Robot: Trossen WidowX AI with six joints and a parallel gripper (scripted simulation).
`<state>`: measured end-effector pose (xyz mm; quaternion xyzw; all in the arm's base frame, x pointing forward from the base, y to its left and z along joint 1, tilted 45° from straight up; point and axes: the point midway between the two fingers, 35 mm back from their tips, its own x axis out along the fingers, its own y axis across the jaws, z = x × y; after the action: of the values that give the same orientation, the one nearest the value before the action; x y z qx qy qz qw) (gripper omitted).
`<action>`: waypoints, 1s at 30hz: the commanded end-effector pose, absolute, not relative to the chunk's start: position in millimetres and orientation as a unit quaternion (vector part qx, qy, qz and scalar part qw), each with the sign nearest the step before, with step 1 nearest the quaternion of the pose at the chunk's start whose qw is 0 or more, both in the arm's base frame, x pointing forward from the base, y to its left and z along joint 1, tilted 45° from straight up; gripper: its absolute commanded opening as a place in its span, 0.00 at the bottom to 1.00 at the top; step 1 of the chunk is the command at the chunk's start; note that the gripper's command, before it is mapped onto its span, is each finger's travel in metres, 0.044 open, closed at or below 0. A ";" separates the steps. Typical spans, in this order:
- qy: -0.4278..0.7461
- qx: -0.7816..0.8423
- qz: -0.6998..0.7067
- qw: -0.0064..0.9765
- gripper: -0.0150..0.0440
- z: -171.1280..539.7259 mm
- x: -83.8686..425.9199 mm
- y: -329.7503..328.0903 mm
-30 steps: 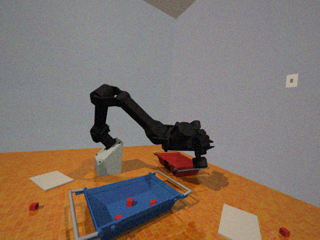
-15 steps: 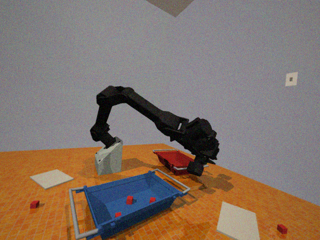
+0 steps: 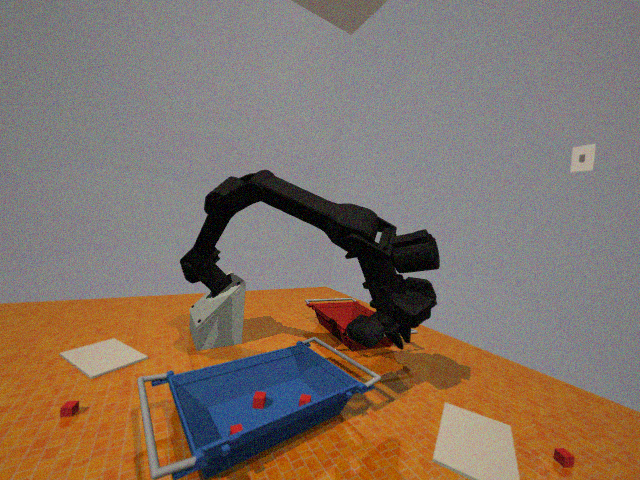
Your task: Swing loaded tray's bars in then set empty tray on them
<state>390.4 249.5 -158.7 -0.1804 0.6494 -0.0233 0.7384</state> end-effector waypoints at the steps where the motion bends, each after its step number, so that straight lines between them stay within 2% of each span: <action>1: 0.626 -0.358 -0.172 0.672 0.39 -104.4 389.0 200.2; 20: 0.626 -0.358 -0.172 0.672 0.39 -105.9 389.5 198.9; 30: 0.625 -0.358 -0.173 0.672 0.39 -133.6 396.7 172.8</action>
<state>395.2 186.3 -121.2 -0.3538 0.6235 -0.1704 0.6761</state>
